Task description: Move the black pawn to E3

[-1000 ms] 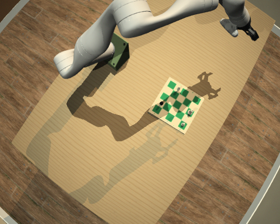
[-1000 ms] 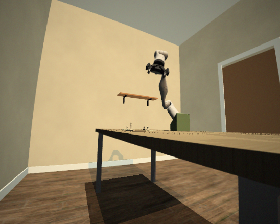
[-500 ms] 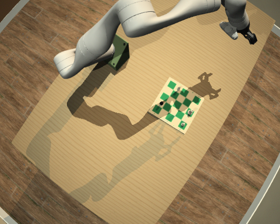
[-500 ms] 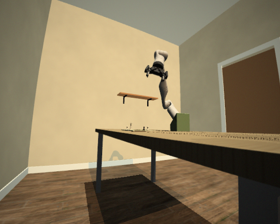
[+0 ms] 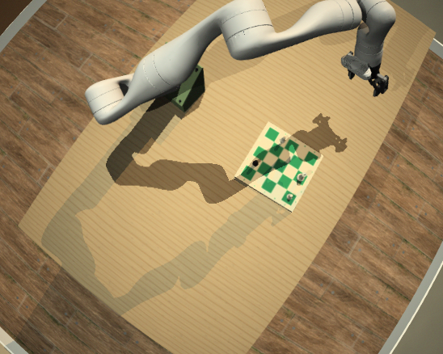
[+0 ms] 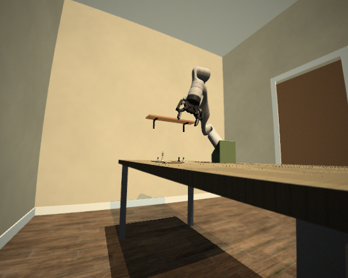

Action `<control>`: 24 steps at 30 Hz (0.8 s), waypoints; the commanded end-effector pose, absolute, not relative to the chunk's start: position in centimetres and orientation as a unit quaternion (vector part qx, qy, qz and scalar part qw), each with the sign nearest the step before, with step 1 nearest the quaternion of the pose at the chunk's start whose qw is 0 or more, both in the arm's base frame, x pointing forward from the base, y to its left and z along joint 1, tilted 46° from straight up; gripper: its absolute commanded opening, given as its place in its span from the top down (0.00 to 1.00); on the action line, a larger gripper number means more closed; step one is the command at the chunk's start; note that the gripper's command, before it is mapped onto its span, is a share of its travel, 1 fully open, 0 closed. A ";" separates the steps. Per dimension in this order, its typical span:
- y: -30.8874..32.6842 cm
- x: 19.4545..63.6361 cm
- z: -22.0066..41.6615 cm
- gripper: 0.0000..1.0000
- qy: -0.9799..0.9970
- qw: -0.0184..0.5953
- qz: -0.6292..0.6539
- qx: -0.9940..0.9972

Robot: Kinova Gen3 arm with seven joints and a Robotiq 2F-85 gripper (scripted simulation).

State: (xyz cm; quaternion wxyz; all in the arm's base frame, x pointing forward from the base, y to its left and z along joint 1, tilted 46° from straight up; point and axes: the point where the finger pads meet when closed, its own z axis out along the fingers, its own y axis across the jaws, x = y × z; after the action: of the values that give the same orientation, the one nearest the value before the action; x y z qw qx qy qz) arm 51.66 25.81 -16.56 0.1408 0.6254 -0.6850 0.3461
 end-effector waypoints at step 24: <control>7.8 42.2 -20.8 0.00 -0.532 0.474 0.411 0.569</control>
State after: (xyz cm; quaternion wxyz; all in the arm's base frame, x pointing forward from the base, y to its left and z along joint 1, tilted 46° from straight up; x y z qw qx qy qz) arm 42.82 8.68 -20.15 0.4637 0.5716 -0.5379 0.4109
